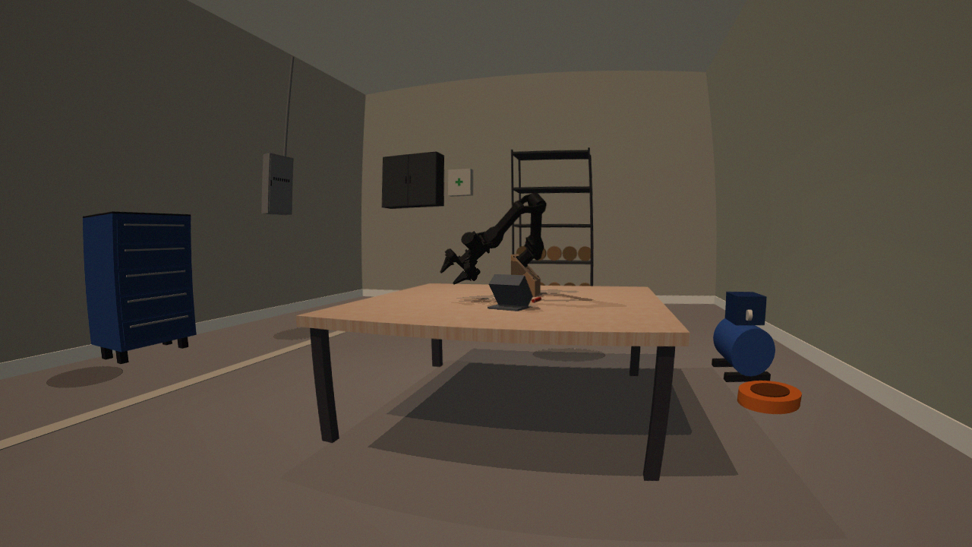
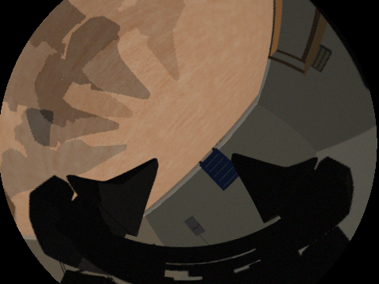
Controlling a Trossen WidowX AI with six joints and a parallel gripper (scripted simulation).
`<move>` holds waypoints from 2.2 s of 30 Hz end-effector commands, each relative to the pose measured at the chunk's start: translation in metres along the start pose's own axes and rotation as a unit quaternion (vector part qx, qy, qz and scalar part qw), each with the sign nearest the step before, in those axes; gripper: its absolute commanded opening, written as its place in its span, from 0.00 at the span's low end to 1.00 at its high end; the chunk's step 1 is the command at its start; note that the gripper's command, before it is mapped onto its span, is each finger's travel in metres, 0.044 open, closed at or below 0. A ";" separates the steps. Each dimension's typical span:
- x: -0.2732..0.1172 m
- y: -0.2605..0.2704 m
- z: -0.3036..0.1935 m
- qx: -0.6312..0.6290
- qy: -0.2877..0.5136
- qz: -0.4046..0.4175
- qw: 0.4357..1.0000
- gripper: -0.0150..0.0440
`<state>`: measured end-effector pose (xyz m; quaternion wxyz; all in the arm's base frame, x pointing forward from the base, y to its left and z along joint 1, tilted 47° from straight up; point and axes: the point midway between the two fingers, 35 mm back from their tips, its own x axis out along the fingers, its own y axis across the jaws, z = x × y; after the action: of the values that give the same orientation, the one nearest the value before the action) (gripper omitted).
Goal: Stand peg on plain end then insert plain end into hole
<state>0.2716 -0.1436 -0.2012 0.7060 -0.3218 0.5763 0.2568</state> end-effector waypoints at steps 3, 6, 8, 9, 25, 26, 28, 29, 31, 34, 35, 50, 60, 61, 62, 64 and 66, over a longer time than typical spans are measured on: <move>-0.026 0.001 0.038 0.063 -0.048 0.029 0.996 1.00; -0.038 0.004 0.056 0.098 -0.067 0.050 0.992 1.00; -0.047 0.007 0.068 0.121 -0.078 0.065 0.987 1.00; -0.052 0.009 0.073 0.133 -0.083 0.073 0.985 1.00; -0.137 0.051 0.153 0.314 -0.121 0.224 0.915 1.00; -0.143 0.055 0.158 0.324 -0.120 0.234 0.909 1.00; -0.155 0.062 0.166 0.345 -0.118 0.255 0.895 1.00; -0.161 0.066 0.169 0.356 -0.116 0.265 0.889 1.00; -0.173 0.074 0.177 0.376 -0.111 0.286 0.874 1.00; -0.192 0.086 0.186 0.406 -0.100 0.317 0.851 1.00; -0.198 0.091 0.190 0.416 -0.096 0.327 0.843 1.00; -0.253 0.129 0.209 0.491 -0.044 0.409 0.768 1.00; -0.243 0.136 0.216 0.490 -0.042 0.408 0.769 1.00; -0.242 0.137 0.217 0.490 -0.042 0.408 0.770 1.00; -0.241 0.137 0.218 0.490 -0.042 0.407 0.770 1.00; -0.239 0.139 0.219 0.490 -0.042 0.407 0.770 1.00; -0.236 0.141 0.221 0.490 -0.042 0.407 0.770 1.00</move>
<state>0.2637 0.1132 0.0417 0.6236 0.3414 0.6686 0.2183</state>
